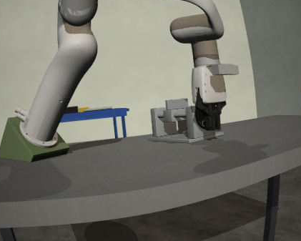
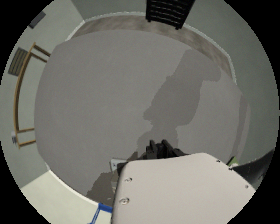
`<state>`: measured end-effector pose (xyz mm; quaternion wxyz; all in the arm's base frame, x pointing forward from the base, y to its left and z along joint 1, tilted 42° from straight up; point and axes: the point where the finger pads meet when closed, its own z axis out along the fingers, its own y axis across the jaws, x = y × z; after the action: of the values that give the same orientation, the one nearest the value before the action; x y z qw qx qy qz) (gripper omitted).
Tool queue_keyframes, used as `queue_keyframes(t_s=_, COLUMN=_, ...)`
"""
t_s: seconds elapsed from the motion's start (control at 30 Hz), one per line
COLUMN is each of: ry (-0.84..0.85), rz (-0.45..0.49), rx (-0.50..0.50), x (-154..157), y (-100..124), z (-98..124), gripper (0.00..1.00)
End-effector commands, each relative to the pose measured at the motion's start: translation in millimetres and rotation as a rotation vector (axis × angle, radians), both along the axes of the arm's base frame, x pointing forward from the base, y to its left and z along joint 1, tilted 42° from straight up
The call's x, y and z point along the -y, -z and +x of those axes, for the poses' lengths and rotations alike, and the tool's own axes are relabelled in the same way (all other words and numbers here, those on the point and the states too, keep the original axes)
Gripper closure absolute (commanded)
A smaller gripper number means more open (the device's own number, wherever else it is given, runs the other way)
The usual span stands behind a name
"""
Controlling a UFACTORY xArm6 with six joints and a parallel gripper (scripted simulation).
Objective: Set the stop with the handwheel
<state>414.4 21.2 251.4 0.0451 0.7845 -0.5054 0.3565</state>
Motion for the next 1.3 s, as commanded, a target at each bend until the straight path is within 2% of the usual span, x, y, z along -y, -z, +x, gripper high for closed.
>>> queue_keyframes(t_s=0.0, ry=0.0, rz=0.0, rx=0.001, x=0.6, y=-2.1, z=-5.6, gripper=0.94)
queue_keyframes(t_s=0.7, ry=0.0, rz=0.0, rx=0.001, x=-8.9, y=-21.9, z=-26.2, gripper=0.94)
queue_keyframes(t_s=1.27, ry=0.0, rz=0.0, rx=0.001, x=-28.7, y=-43.9, z=-18.5, gripper=0.94)
